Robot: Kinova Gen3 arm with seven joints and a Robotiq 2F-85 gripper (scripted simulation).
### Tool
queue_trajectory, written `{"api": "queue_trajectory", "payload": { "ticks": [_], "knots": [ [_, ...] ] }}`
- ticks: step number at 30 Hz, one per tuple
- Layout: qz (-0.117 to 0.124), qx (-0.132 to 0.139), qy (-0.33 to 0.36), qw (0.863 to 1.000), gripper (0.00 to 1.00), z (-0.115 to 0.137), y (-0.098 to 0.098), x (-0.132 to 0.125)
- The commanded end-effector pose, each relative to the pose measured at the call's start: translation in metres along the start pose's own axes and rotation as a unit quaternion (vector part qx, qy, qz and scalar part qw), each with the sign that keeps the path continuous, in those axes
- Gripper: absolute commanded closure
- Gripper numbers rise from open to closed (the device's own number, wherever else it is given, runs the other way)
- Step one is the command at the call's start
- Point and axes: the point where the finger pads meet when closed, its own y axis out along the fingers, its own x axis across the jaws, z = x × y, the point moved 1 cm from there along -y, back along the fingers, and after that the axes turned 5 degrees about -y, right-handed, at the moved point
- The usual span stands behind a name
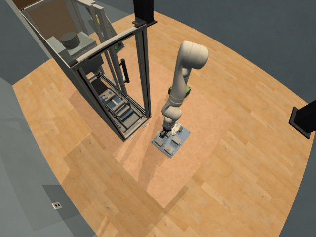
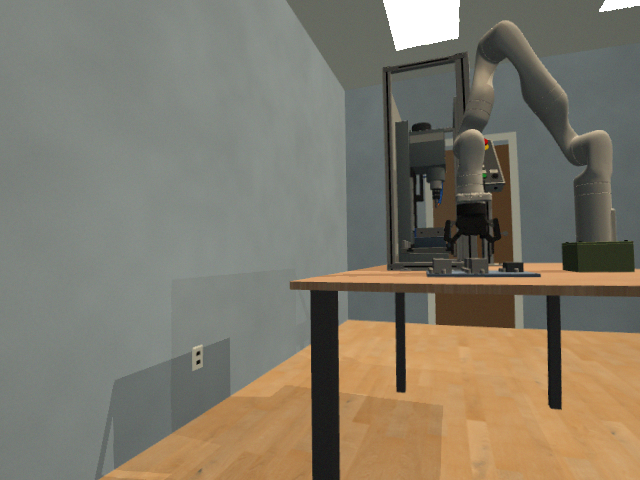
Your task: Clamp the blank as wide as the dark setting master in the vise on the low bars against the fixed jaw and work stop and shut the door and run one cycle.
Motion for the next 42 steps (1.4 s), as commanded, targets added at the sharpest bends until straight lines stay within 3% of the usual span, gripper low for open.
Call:
{"api": "queue_trajectory", "payload": {
  "ticks": [1,33,34,42],
  "knots": [
    [-0.001,0.001,0.000,1.000,0.00,-0.0001,0.0014,0.0008],
    [-0.001,0.001,0.001,1.000,0.00,-0.0009,0.0058,0.0015],
    [-0.001,0.000,0.001,1.000,0.90,-0.0006,0.0045,0.0005],
    [-0.001,0.000,0.001,1.000,0.90,-0.0006,0.0042,0.0005]
  ]
}}
